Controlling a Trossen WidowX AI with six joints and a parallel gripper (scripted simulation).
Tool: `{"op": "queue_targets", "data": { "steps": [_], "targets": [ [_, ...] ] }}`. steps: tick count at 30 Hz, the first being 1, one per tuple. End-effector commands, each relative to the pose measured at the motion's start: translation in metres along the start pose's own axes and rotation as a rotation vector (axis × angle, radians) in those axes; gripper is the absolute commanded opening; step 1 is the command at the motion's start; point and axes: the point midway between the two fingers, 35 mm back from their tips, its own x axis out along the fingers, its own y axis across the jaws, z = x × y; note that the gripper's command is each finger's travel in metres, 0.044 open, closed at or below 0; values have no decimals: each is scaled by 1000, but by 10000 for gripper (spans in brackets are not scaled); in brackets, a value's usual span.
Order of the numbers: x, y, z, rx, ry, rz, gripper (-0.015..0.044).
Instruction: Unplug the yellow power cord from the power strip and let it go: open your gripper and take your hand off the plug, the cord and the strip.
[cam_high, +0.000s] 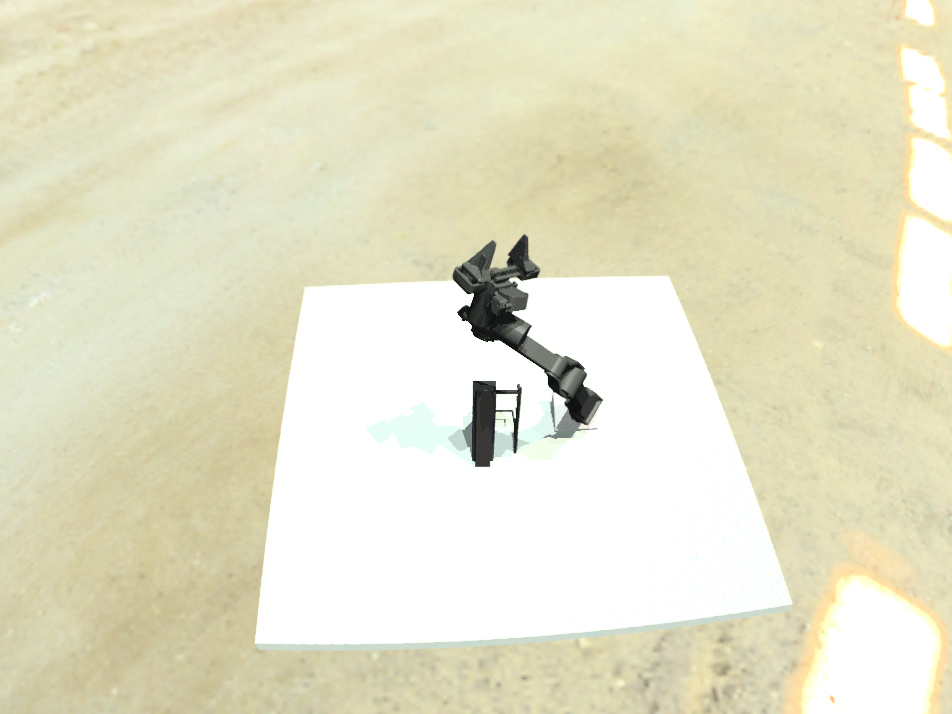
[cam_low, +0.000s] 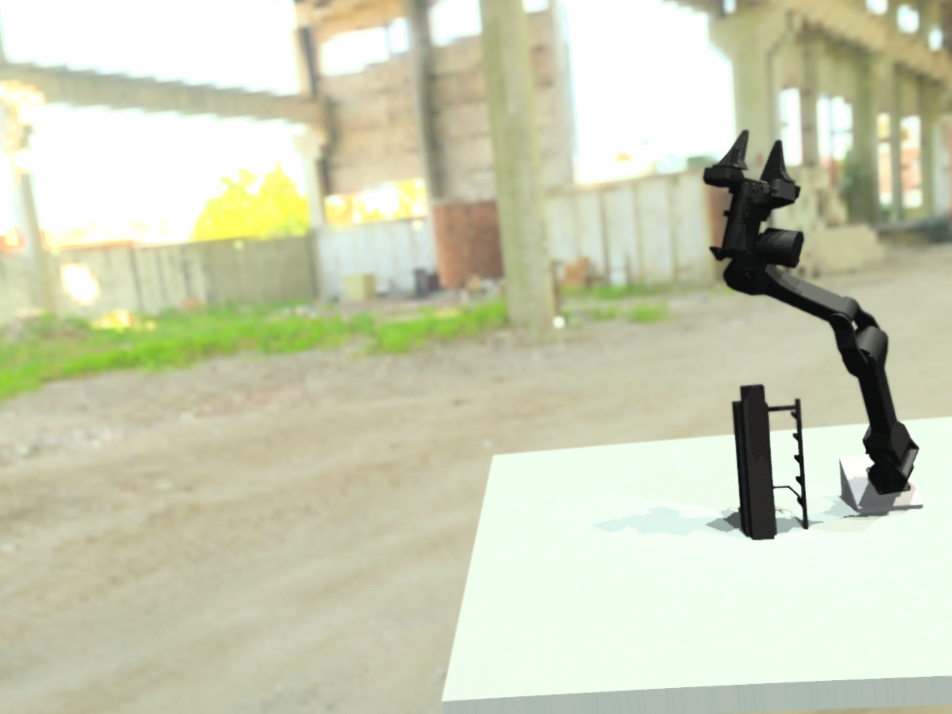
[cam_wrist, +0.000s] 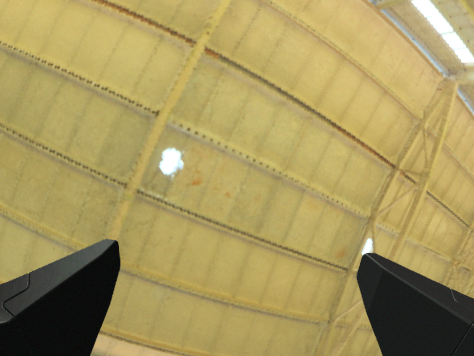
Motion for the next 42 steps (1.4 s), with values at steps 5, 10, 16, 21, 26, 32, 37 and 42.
{"op": "queue_targets", "data": {
  "steps": [5,10,16,21,26,32,37,42],
  "targets": [
    [-12,20,-42,-59,118,132,269],
    [-41,39,-107,-123,324,308,160],
    [-97,43,-183,-174,625,481,160],
    [-157,29,-238,-198,911,578,160],
    [-224,2,-277,-210,1216,619,160],
    [-309,-45,-301,-217,1608,583,160],
    [-377,-90,-299,-226,1939,479,160],
    [-439,-137,-275,-244,2273,290,160]
  ]
}}
